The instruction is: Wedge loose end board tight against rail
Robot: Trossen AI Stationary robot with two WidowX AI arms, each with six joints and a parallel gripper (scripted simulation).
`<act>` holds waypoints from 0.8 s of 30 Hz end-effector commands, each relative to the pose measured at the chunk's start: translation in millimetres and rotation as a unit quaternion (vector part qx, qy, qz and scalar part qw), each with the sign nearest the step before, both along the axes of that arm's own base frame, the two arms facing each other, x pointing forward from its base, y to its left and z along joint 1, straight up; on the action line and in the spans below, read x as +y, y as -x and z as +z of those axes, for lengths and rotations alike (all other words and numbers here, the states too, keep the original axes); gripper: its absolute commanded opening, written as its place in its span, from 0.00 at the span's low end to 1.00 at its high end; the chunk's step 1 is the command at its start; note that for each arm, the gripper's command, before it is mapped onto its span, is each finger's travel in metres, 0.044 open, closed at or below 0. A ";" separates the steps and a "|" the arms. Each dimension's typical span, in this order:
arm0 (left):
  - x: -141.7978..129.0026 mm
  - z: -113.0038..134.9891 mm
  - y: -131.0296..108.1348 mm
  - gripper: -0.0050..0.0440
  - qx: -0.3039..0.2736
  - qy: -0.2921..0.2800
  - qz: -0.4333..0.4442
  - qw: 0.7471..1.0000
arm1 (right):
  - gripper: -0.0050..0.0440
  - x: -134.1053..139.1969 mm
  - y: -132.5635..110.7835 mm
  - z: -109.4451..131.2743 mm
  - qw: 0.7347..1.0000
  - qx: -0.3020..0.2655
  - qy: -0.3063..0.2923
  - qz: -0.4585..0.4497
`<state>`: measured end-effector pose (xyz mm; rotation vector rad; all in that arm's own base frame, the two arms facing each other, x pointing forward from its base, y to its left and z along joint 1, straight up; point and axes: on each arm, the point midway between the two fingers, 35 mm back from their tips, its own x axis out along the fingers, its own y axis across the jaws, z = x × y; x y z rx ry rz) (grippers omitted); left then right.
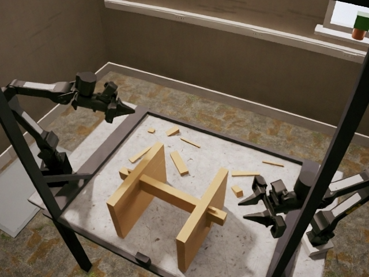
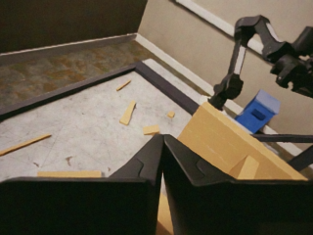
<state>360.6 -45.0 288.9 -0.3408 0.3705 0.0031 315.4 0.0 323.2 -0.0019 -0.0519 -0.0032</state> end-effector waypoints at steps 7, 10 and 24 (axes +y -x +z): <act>28.3 24.4 26.4 0.00 -0.142 -0.092 -0.017 0.985 | 0.51 -0.5 0.5 11.5 1.000 -0.011 -0.002 0.001; 37.4 30.6 37.7 0.00 -0.183 -0.132 -0.012 0.974 | 0.51 -0.6 0.2 11.0 1.000 -0.010 -0.002 0.001; 45.7 34.2 45.2 0.00 -0.214 -0.164 -0.002 0.963 | 0.51 -0.6 0.4 10.2 1.000 -0.010 -0.002 0.001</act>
